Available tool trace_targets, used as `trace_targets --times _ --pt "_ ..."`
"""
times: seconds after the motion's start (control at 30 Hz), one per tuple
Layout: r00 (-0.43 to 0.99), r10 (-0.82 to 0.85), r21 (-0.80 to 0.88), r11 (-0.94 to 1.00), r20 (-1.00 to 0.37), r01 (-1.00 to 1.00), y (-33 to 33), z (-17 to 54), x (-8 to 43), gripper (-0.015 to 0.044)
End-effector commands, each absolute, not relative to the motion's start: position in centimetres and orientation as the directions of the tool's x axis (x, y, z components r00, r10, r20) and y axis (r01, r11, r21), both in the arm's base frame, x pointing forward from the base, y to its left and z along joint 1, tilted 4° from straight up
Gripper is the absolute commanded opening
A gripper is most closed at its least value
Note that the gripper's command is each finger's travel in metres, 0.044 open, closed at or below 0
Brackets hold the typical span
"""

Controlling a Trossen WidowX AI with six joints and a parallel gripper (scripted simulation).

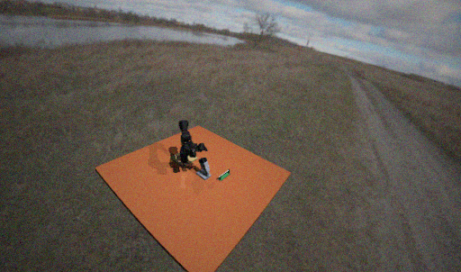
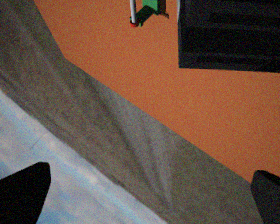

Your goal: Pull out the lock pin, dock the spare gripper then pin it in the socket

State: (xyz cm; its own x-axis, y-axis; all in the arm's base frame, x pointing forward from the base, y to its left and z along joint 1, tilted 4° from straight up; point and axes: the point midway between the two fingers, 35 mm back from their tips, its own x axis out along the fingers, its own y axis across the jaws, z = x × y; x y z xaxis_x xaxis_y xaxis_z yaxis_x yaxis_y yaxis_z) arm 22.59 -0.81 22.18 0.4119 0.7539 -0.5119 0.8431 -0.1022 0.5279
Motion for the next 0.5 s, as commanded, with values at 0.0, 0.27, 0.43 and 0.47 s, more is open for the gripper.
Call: trace_targets --times 0.0,0.27,0.43,0.47 --pt "0.409 0.756 0.526 -0.102 -0.511 0.845 -0.8 22.0 22.6 0.044" --pt "0.41 0.746 0.522 -0.098 -0.525 0.847 5.7 22.4 21.9 0.023" --pt "0.417 0.761 0.53 -0.115 -0.496 0.84 8.1 23.0 21.2 0.018" --pt "0.417 0.761 0.53 -0.115 -0.496 0.84 8.1 23.0 21.2 0.018"
